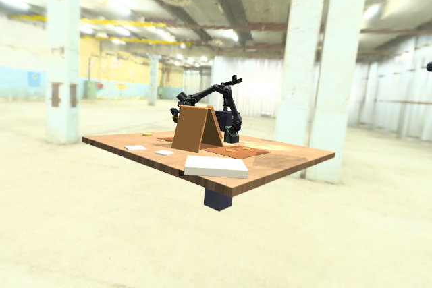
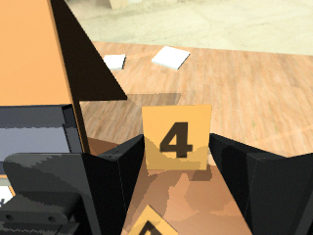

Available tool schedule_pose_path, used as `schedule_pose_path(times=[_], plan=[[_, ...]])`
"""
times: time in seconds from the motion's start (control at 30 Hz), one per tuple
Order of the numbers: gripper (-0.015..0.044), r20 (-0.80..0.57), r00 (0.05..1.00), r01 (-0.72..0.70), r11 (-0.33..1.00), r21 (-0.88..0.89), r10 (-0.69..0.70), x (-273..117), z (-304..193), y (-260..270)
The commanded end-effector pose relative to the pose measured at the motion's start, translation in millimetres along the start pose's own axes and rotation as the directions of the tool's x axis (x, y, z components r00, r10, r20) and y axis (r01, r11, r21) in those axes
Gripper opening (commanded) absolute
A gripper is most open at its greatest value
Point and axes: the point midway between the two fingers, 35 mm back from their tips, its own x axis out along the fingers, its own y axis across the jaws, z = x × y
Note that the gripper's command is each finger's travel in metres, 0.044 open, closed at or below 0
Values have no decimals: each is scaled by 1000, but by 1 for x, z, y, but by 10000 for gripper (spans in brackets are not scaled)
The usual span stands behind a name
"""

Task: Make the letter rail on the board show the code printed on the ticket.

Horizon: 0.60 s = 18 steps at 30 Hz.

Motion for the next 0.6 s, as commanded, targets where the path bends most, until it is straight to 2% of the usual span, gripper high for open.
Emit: schedule_pose_path(times=[0.0,0.57], plan=[[0,-1,1000,-2,1000,7,2,1,-2,0],[0,-1,1000,-2,1000,8,2,0,0,6]])
